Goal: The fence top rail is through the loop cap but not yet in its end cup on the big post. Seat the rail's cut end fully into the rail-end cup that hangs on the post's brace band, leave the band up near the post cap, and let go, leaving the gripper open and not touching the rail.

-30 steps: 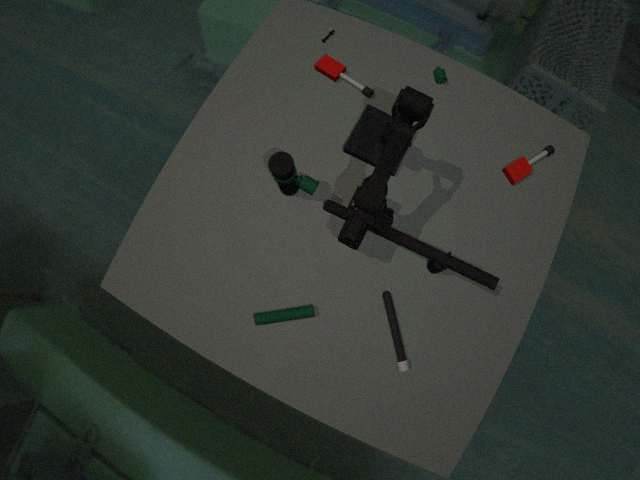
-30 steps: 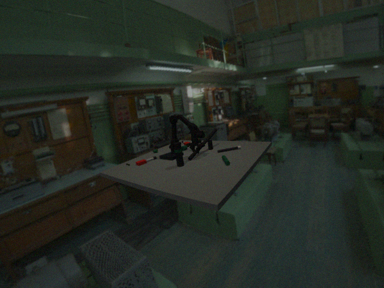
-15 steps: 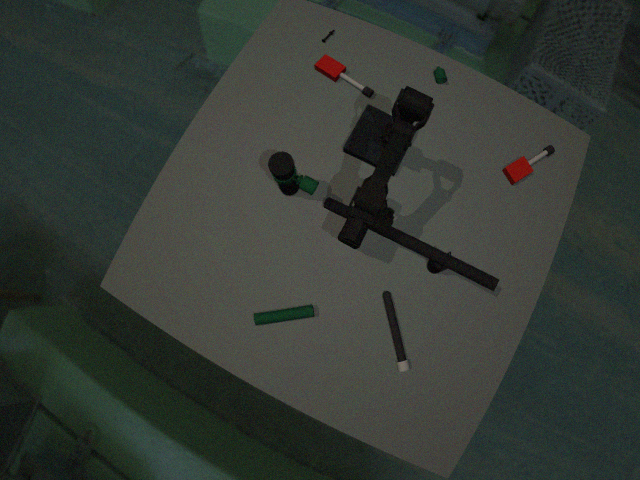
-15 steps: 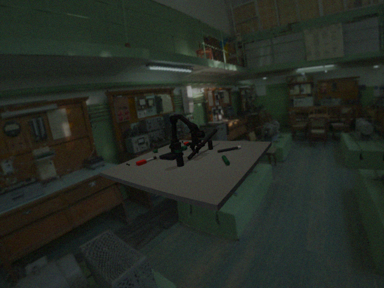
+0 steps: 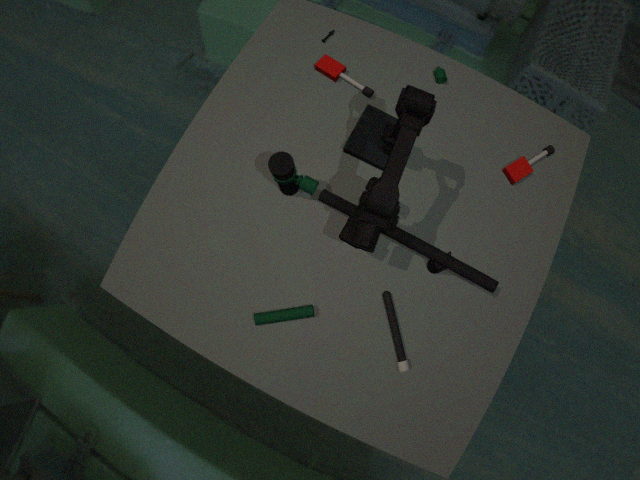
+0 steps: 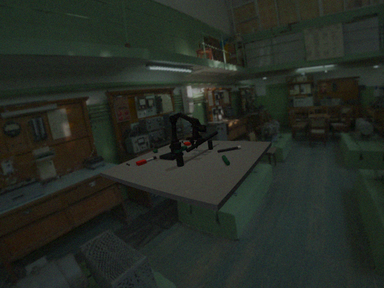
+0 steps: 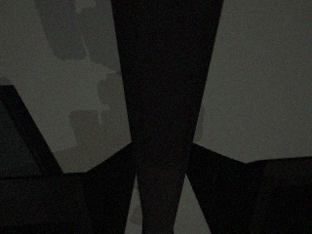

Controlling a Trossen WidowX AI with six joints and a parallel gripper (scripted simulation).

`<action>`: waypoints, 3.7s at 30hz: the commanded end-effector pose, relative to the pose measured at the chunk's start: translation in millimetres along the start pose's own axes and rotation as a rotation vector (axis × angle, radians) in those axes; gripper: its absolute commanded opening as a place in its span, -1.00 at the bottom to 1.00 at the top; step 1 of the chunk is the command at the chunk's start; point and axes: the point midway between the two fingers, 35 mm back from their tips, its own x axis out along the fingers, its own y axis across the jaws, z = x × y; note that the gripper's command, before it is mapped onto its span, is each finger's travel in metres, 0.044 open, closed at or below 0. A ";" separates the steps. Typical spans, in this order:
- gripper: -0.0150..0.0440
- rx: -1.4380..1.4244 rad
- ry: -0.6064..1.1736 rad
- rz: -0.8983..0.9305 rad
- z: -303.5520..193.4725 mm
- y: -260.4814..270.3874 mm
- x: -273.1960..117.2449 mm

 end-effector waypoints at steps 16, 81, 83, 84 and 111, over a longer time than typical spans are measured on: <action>-0.49 -0.002 0.053 -0.014 -3.6 -0.5 -18.4; -0.49 -0.002 0.047 -0.009 -27.4 -0.2 -19.0; -0.49 -0.002 0.047 -0.009 -27.4 -0.2 -19.0; -0.49 -0.002 0.047 -0.009 -27.4 -0.2 -19.0; -0.49 -0.003 0.038 -0.007 -24.6 0.0 -19.7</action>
